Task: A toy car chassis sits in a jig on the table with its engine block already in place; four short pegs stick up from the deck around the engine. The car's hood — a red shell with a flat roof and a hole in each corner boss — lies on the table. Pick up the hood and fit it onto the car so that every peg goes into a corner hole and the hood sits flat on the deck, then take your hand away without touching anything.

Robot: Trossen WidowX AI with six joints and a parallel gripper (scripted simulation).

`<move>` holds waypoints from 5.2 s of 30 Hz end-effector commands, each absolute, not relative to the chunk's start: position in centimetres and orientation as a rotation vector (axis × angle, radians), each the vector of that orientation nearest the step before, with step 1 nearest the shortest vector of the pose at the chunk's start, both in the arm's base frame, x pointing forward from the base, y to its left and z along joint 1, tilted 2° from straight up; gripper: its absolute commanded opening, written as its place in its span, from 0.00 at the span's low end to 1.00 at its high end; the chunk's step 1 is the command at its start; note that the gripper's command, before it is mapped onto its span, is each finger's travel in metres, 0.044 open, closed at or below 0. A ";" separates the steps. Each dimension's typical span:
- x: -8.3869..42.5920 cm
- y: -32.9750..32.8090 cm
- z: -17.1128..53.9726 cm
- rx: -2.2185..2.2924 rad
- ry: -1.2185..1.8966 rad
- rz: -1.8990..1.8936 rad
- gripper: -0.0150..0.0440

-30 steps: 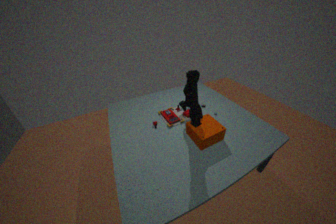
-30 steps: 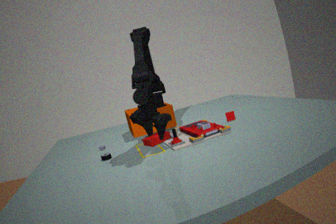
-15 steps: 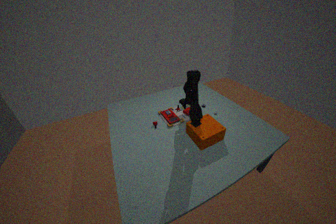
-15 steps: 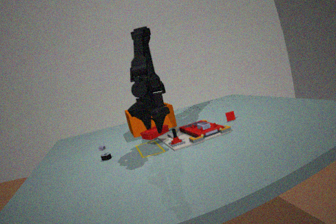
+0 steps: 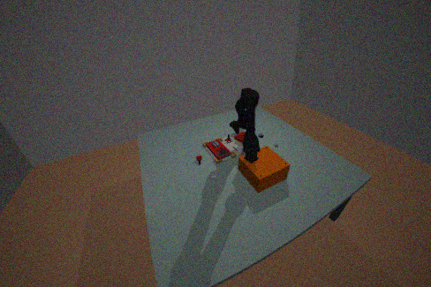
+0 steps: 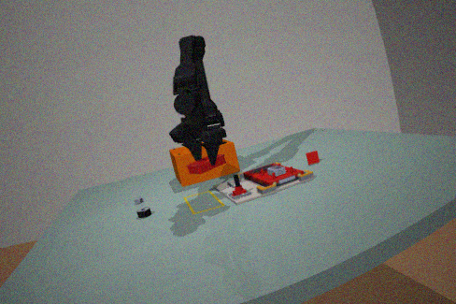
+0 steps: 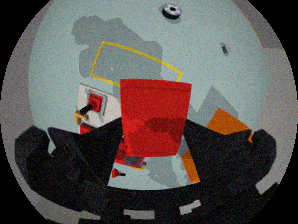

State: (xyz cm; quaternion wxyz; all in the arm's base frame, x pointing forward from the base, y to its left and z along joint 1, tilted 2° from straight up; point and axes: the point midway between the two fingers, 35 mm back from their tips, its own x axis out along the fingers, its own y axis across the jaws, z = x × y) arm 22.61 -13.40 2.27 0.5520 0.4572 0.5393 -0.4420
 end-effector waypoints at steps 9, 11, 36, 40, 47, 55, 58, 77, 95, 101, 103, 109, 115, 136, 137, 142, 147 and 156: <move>22.7 -13.4 3.7 1.075 1.274 -1.038 0.25; 23.0 -13.2 3.8 1.056 1.282 -1.021 0.25; 29.6 -6.5 4.6 0.650 1.404 -0.600 0.25; 30.5 -5.3 4.7 0.574 1.418 -0.530 0.25; 32.0 -2.9 4.9 0.419 1.439 -0.391 0.25; 33.1 0.0 5.0 0.254 1.452 -0.243 0.25; 33.4 1.0 5.0 0.192 1.453 -0.187 0.25; 34.1 2.7 1.0 0.101 1.453 -0.106 0.25; 34.4 2.6 0.1 0.101 1.453 -0.106 0.25; 34.4 2.6 0.1 0.101 1.453 -0.106 0.25; 34.4 2.6 0.1 0.101 1.453 -0.106 0.25; 34.4 2.6 0.1 0.101 1.453 -0.106 0.25; 34.4 2.6 0.0 0.101 1.453 -0.106 0.25; 34.4 2.6 -0.8 0.101 1.453 -0.106 0.25; 34.4 2.6 -0.9 0.101 1.453 -0.106 0.25; 34.4 2.6 -1.1 0.101 1.453 -0.106 0.25; 34.4 2.6 -1.3 0.101 1.453 -0.106 0.25; 34.5 2.7 -1.6 0.101 1.453 -0.106 0.25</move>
